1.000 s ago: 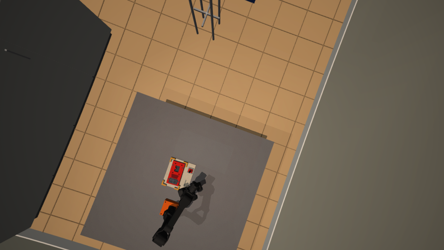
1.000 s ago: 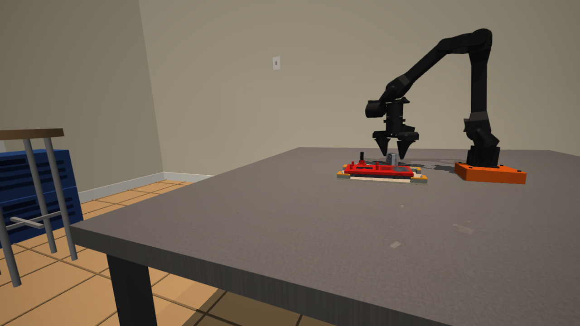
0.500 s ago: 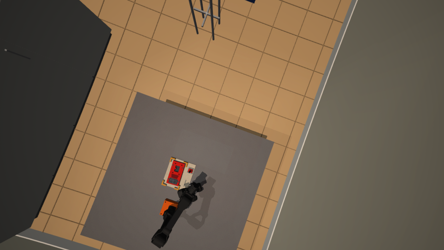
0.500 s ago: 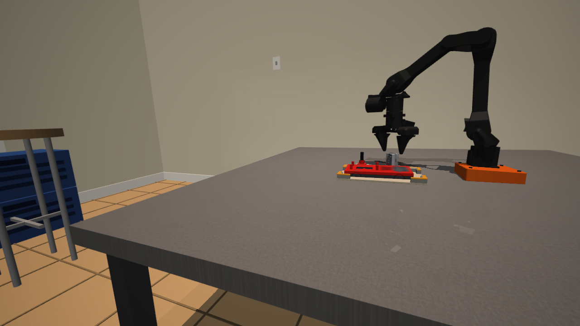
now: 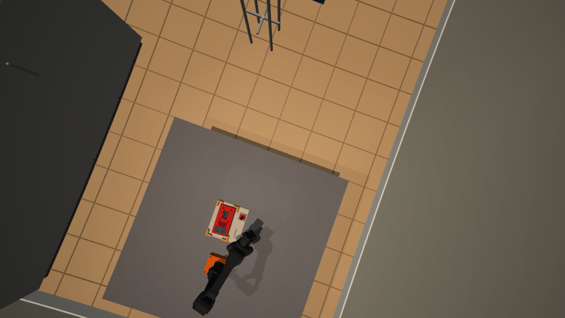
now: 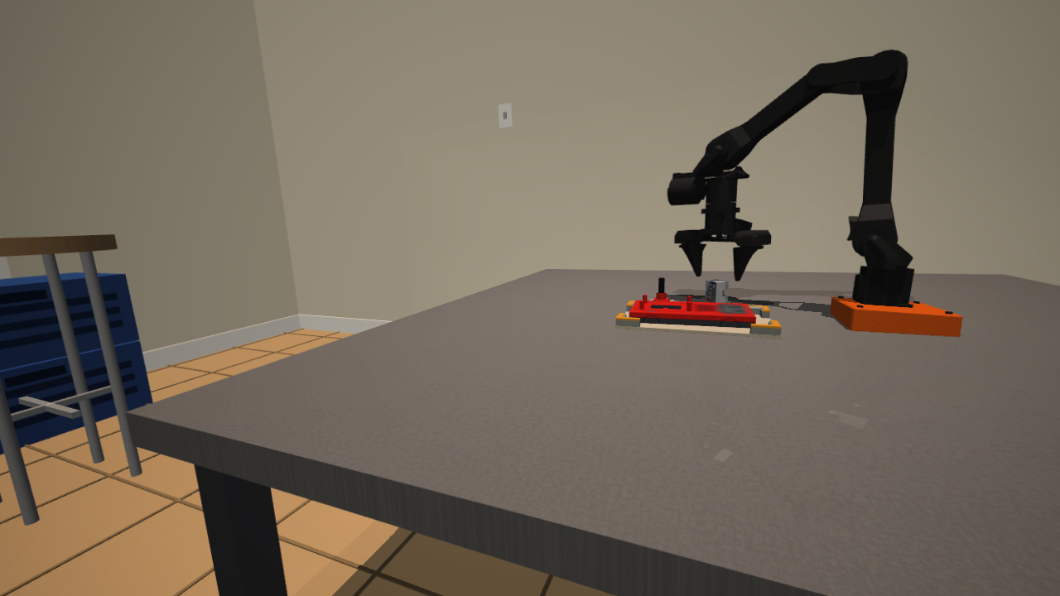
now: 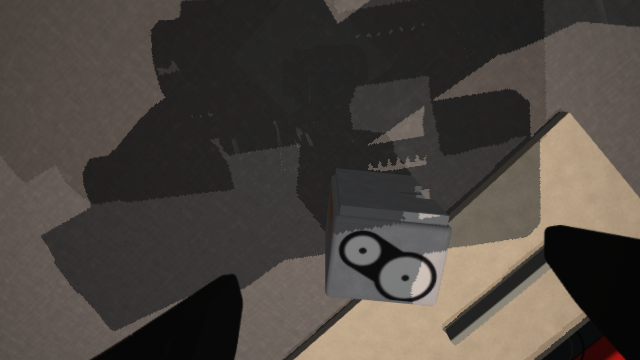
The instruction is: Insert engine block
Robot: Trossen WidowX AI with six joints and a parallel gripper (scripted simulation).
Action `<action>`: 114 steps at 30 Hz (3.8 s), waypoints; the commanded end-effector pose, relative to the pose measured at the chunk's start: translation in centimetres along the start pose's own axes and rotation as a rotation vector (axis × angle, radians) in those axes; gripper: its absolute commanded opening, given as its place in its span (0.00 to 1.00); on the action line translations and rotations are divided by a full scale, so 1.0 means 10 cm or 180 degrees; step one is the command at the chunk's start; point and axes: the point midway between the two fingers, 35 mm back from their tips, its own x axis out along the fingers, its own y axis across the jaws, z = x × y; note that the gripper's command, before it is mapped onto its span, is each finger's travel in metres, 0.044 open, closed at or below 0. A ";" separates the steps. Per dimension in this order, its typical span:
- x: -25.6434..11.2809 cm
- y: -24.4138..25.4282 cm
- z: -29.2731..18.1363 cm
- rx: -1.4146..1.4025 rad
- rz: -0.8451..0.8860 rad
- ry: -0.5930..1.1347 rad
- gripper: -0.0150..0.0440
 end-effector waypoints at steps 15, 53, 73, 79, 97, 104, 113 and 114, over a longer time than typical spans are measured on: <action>-0.06 0.00 0.00 -0.1975 0.0004 0.0006 1.00; -0.18 0.01 0.00 -0.6140 0.0010 0.0011 1.00; -0.24 0.00 0.00 -0.8333 0.0018 0.0012 1.00; -0.26 0.00 0.00 -0.8991 0.0021 0.0013 1.00; -0.10 0.00 0.00 -0.9153 0.0021 0.0012 1.00; 0.01 0.01 0.00 -0.9153 0.0021 0.0012 1.00; 0.15 0.01 0.00 -0.9153 0.0021 0.0012 1.00; 0.17 0.01 0.00 -0.9153 0.0021 0.0012 1.00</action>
